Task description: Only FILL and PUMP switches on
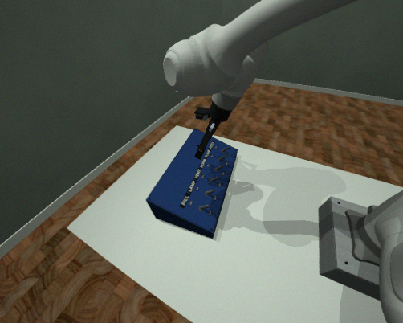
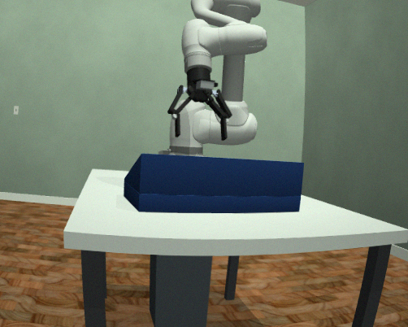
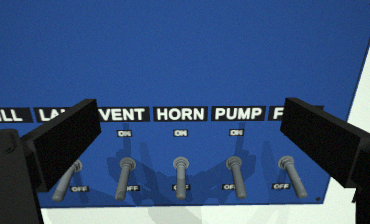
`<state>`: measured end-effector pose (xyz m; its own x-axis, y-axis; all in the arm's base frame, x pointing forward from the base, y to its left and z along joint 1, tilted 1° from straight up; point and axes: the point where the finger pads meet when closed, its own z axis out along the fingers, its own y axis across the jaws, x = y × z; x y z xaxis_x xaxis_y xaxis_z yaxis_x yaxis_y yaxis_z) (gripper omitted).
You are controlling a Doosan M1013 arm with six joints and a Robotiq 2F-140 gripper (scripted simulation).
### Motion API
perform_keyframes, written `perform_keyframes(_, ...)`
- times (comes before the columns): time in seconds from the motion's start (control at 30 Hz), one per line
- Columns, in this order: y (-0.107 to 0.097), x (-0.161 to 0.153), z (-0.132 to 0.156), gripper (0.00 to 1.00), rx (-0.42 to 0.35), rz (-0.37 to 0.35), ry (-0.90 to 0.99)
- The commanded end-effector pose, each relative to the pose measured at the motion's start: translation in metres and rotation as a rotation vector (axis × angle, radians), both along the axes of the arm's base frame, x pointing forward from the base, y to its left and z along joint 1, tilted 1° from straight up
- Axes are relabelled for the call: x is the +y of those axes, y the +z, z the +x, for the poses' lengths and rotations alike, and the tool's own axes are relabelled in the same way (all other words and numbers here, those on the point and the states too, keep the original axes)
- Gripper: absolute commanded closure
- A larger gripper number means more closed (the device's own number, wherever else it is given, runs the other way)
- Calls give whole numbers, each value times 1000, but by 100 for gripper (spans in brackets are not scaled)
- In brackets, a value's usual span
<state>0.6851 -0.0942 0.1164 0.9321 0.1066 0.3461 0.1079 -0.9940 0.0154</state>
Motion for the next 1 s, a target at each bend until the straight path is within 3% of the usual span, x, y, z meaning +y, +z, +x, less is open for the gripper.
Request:
perform_keyframes(0.0,1,0,0,0,-1,0,0)
perform_keyframes(0.43,1,-7,1,0,-1,0,0)
perform_keyframes(0.97,2,-56,6,0,-1,0,0)
